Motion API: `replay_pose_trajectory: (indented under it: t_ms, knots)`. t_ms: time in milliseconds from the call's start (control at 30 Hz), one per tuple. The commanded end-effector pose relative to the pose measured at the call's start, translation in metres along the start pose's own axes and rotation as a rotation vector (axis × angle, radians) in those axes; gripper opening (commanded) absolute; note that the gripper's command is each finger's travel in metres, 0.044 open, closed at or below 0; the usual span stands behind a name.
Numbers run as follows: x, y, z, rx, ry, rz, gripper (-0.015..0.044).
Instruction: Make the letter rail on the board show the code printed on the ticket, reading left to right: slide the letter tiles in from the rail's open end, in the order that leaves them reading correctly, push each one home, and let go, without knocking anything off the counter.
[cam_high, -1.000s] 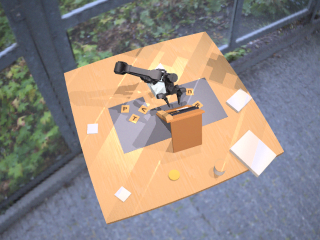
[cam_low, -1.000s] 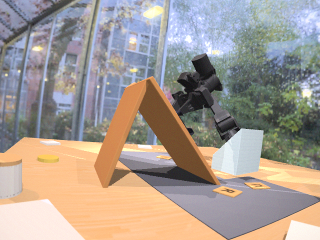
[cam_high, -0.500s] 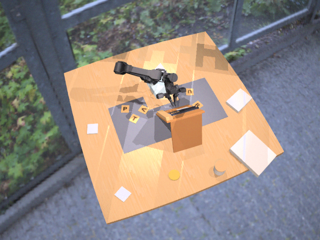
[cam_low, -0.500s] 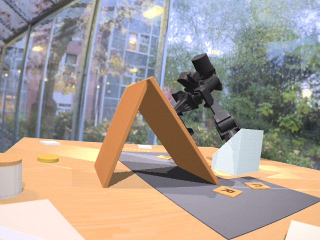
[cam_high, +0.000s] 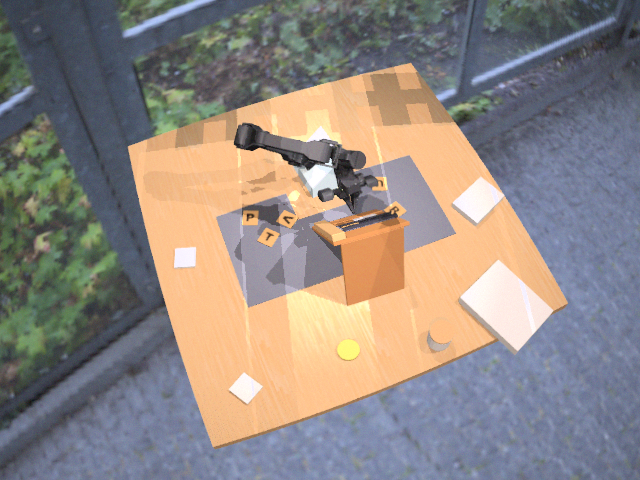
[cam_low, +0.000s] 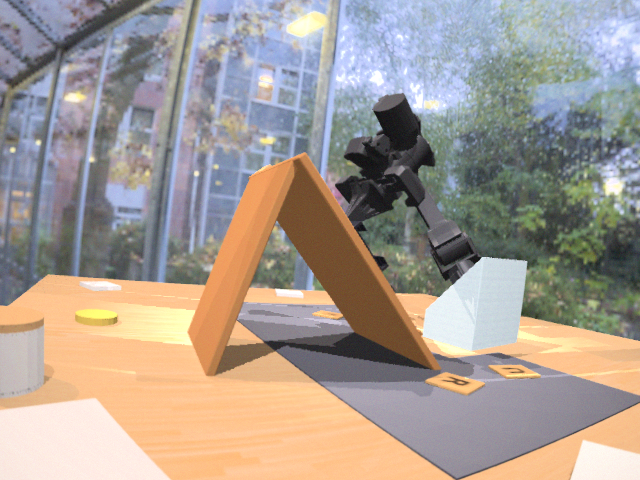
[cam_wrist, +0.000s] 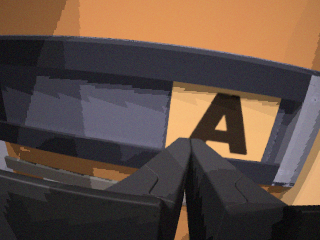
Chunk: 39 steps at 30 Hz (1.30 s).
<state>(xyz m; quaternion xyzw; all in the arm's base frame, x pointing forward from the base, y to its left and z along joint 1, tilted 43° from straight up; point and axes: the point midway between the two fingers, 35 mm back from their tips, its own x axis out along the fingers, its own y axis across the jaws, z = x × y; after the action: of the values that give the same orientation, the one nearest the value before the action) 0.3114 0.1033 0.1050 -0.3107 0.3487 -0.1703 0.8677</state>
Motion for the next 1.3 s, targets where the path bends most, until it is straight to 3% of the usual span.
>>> replay_pose_trajectory:
  t_ms: [0,400,1267]
  knots:
    - [0.005,0.01,0.008,0.002,0.114,0.022,0.0]
    - [0.01,0.018,0.015,0.038,0.558,-0.029,0.0]
    - [0.021,0.017,0.016,0.039,0.564,-0.032,0.0]
